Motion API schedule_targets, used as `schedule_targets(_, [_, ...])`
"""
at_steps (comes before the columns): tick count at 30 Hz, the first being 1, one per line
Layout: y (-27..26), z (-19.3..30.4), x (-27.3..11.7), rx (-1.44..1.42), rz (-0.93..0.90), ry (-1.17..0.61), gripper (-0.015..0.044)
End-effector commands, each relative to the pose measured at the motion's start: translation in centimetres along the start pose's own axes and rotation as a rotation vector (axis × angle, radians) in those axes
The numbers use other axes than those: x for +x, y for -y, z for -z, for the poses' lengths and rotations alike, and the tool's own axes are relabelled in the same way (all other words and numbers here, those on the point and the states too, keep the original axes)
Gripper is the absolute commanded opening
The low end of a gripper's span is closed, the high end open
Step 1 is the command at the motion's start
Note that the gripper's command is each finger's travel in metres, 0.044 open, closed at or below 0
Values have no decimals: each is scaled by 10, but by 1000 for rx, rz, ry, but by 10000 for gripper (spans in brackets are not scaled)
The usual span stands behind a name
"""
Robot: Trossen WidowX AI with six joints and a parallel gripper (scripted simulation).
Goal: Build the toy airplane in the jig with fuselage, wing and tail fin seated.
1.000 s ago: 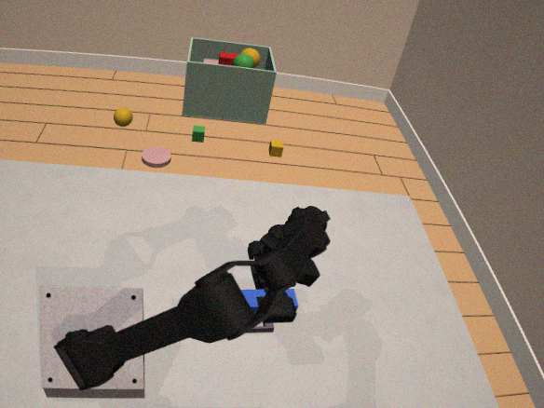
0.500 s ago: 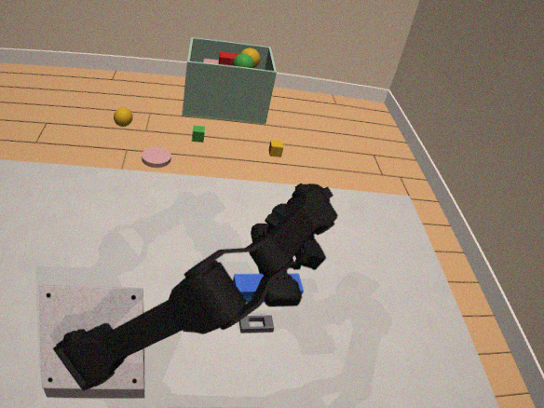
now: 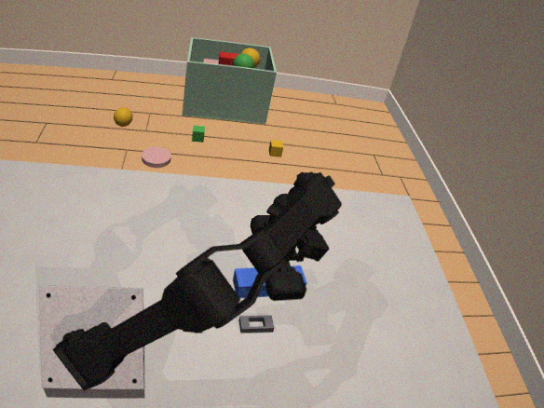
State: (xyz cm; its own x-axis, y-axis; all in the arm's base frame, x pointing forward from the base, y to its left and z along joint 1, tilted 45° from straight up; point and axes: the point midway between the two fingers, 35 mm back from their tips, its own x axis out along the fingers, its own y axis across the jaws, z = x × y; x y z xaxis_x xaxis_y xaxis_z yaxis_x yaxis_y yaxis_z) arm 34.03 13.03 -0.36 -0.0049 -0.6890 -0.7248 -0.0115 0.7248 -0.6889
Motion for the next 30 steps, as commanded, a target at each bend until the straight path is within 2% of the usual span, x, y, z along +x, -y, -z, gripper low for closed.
schedule_targets(1, [12,0,-3,-49,-6,4,0])
schedule_targets(30, [107,16,4,-514,-18,11,0])
